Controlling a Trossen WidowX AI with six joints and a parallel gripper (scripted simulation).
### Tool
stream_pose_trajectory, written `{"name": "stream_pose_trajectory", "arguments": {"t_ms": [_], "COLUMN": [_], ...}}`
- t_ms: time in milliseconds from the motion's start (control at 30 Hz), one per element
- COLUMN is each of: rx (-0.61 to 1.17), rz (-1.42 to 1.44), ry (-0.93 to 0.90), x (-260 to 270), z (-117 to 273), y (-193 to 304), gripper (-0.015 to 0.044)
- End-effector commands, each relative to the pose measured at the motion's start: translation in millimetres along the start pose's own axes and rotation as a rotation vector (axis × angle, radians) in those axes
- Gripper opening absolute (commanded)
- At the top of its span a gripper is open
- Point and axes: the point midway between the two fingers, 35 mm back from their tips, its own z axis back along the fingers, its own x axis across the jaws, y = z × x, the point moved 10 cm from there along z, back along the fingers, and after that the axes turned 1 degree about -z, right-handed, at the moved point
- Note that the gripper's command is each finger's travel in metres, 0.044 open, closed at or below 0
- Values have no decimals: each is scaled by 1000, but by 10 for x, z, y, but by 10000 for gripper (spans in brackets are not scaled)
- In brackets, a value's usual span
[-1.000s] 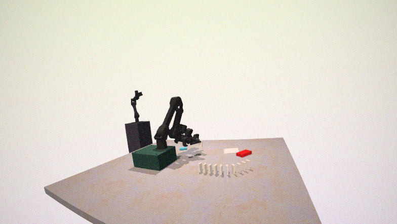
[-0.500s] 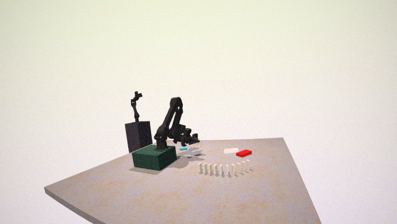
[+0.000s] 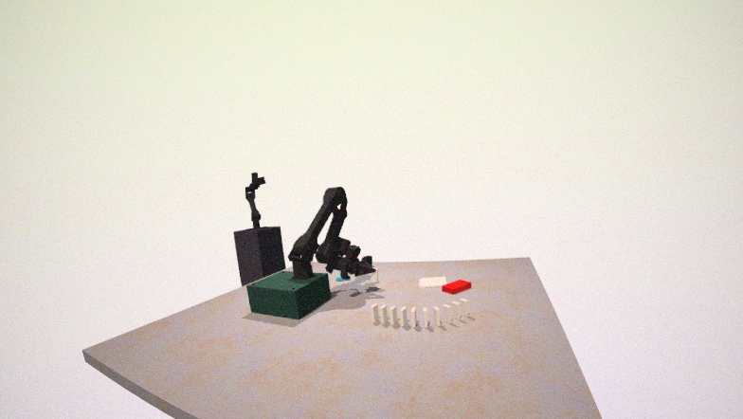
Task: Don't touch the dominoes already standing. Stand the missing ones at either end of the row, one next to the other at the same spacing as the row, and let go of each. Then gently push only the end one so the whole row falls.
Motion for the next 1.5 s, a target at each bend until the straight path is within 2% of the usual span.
{"name": "stream_pose_trajectory", "arguments": {"t_ms": [0,400,800,1300,1333,1467], "rx": [8,21,22,22,22,21], "rz": [-7,-30,-31,-31,-31,-28], "ry": [7,39,41,41,41,42], "x": [27,65,65,65,67,80], "z": [-32,-121,-125,-125,-124,-105], "y": [91,403,421,421,410,195], "gripper": [26,26,26,419,440,440]}}
